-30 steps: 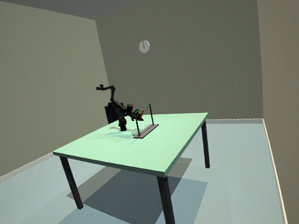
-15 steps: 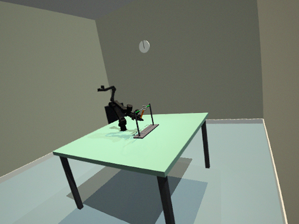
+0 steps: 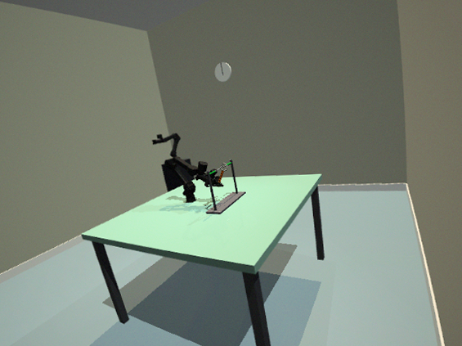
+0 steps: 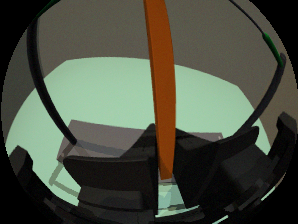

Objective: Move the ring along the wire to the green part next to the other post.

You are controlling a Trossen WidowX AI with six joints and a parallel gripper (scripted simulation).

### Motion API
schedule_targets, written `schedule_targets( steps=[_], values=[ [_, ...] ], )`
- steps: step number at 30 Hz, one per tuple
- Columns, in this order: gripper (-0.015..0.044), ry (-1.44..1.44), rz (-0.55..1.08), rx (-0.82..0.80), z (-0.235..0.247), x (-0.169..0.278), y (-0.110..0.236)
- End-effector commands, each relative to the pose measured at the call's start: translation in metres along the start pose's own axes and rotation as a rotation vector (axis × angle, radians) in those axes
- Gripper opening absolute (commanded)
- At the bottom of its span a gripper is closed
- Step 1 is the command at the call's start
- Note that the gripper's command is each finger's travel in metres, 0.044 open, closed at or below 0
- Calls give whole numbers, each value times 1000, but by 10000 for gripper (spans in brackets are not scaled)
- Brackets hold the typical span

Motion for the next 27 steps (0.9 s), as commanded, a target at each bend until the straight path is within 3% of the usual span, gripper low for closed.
schedule_targets(
  steps=[1, 27],
  values=[
    [-150, -64, -13, 11, 12, 1, 1],
    [-150, -222, -25, 32, 59, 1, 0]
  ],
)
Point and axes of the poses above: the point midway between the two fingers, 35 mm back from their tips, its own y axis back along the fingers, its own z axis across the jaws, x = y × z, the point moved 6 cm from there along y, back along the fingers, and after that the axes turned 10 degrees about -y, right-handed, at the moved point
